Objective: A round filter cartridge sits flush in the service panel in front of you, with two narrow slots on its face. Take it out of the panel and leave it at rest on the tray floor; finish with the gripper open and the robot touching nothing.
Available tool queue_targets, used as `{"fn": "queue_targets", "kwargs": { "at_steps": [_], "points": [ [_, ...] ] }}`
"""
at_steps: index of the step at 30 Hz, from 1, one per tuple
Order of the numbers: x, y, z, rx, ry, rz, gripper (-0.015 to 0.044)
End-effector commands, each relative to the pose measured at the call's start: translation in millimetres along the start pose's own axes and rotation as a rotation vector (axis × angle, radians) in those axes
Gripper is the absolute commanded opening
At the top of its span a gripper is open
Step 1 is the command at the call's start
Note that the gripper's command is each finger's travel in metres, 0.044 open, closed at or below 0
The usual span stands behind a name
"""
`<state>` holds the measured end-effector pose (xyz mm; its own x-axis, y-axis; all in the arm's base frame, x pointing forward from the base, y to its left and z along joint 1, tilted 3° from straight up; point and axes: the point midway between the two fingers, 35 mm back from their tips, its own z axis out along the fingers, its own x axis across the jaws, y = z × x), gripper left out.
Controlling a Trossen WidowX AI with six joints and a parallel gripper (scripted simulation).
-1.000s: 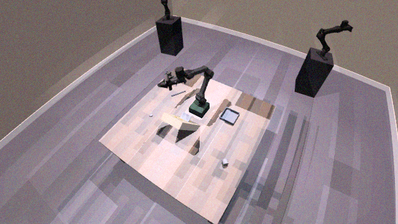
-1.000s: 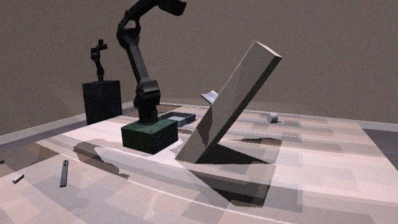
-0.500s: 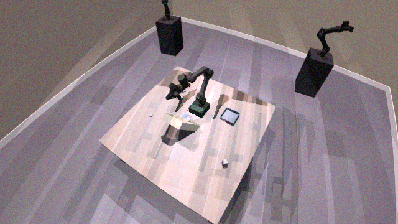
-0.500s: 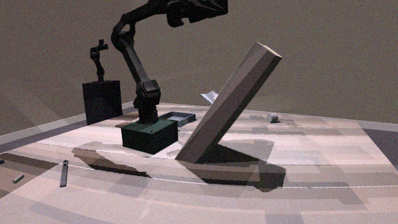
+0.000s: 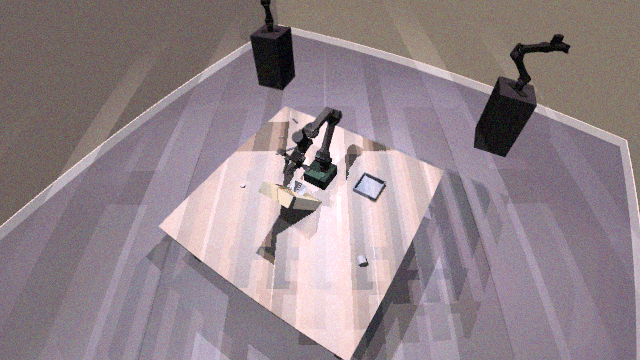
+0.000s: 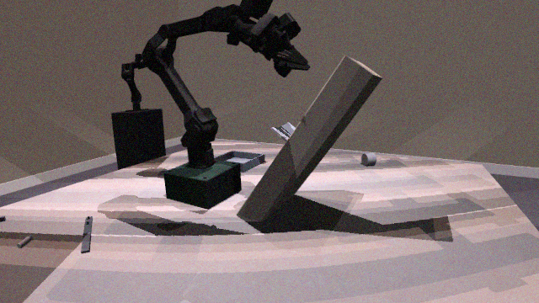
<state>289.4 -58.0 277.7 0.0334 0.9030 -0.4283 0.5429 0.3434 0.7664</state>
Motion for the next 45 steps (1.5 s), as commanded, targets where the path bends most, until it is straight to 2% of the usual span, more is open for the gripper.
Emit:
{"fn": "queue_targets", "kwargs": {
  "at_steps": [1, 16, 45],
  "points": [
    [37, -21, 0, 0.013, 0.138, -0.335, 0.0091],
    [38, -21, 2, 0.013, 0.138, -0.335, 0.0091],
    [44, -22, 48, 0.01, 0.136, -0.335, 0.0091]
  ]
}}
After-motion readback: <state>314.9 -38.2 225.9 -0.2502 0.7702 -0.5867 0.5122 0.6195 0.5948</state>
